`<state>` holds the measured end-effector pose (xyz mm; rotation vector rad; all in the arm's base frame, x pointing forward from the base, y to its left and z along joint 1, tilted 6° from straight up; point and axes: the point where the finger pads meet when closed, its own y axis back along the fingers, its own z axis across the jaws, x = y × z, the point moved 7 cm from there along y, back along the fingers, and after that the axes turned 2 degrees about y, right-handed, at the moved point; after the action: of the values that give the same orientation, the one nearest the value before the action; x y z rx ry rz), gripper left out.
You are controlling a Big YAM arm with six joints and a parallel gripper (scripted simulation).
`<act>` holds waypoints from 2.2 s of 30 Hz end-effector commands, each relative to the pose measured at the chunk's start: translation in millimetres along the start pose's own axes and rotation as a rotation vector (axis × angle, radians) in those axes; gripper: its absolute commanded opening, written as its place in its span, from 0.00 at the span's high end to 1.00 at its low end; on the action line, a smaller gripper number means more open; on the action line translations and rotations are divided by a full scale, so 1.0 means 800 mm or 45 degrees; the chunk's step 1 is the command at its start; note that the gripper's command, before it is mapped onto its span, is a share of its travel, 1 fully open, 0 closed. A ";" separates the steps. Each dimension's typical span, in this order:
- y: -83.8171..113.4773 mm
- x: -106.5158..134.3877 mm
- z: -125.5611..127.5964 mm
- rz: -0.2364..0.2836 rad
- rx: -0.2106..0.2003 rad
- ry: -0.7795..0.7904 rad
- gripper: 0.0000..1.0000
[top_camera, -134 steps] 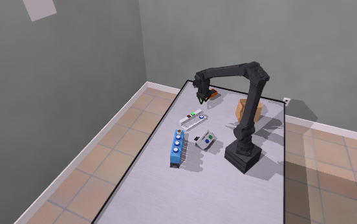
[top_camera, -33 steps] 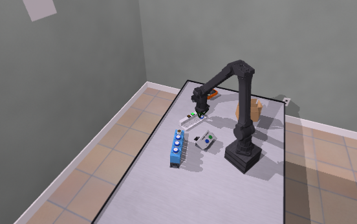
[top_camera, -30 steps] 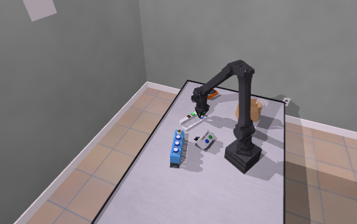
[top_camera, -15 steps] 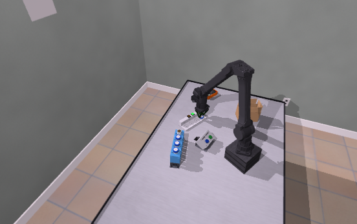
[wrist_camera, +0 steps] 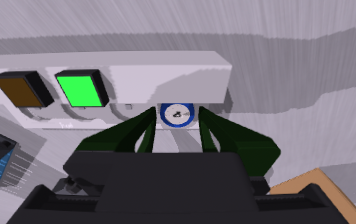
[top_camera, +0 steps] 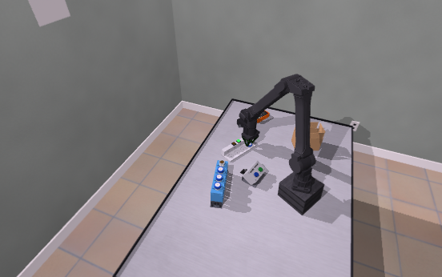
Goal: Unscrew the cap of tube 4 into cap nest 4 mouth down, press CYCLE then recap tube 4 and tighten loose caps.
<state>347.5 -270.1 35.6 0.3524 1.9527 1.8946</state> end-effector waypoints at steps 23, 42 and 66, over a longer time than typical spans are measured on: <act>0.003 -0.009 0.000 -0.030 0.006 0.000 1.00; 0.052 -0.023 0.004 -0.068 0.012 0.001 1.00; 0.184 -0.019 -0.003 -0.079 0.016 -0.003 1.00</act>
<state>333.4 -259.1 150.9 0.3505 1.9528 1.8931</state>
